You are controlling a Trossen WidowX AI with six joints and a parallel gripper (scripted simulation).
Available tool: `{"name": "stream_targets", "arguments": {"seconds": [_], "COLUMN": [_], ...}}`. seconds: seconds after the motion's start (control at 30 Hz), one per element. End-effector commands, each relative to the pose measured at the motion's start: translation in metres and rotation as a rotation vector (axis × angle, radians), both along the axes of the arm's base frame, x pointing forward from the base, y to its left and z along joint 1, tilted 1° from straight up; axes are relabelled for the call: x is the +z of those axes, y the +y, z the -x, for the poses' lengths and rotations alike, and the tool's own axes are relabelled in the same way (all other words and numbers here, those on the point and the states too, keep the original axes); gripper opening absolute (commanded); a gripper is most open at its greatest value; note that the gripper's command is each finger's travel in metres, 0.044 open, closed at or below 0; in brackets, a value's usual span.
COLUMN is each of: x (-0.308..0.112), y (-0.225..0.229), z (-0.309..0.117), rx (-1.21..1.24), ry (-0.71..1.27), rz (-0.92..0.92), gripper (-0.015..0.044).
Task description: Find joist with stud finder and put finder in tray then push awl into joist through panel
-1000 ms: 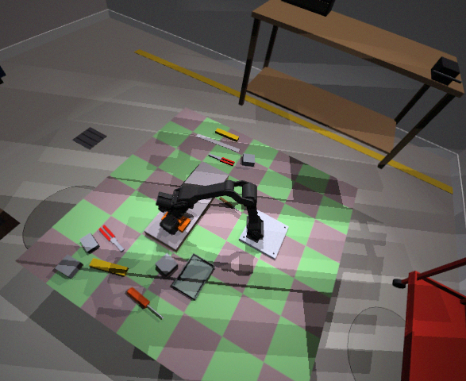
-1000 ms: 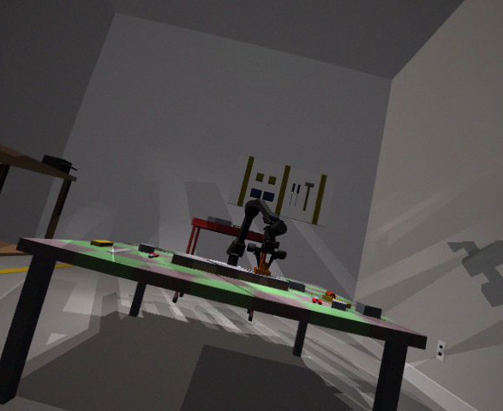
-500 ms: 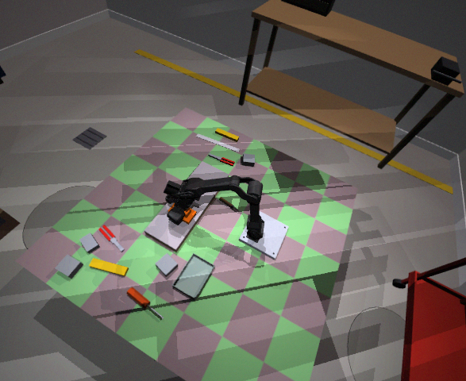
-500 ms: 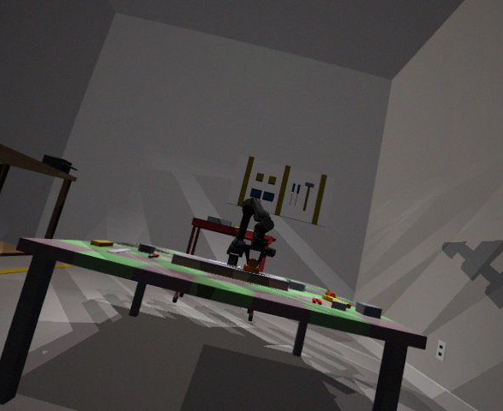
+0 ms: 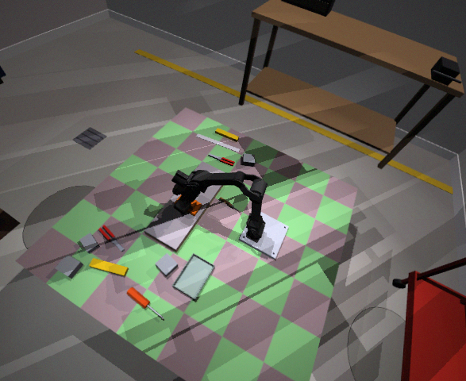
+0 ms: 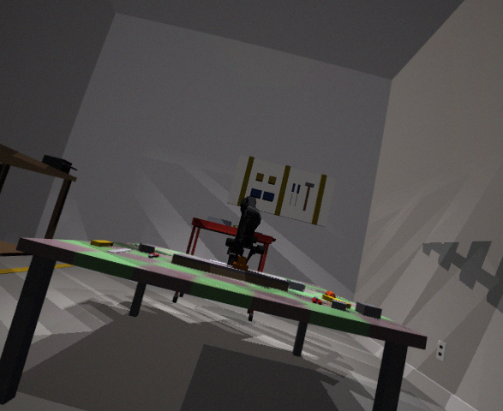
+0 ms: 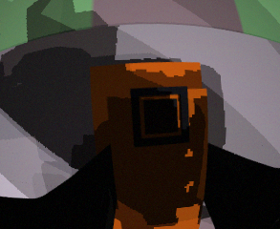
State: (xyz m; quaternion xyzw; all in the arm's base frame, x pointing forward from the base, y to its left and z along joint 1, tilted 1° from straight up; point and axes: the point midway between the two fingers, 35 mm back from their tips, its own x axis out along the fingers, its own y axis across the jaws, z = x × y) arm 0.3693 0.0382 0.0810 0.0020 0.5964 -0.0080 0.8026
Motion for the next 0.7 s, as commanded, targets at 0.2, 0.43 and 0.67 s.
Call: {"name": "stream_targets", "arguments": {"seconds": [0.2,0.43,0.67], "x": [0.0,0.0,0.0], "y": [-0.037,-0.062,-0.086], "z": [0.001,0.002,0.002], "rx": [0.0,0.0,0.0], "ry": [0.001,0.001,0.001], "rz": [0.004,0.006,0.008], "gripper": [0.0,0.0,0.0]}}
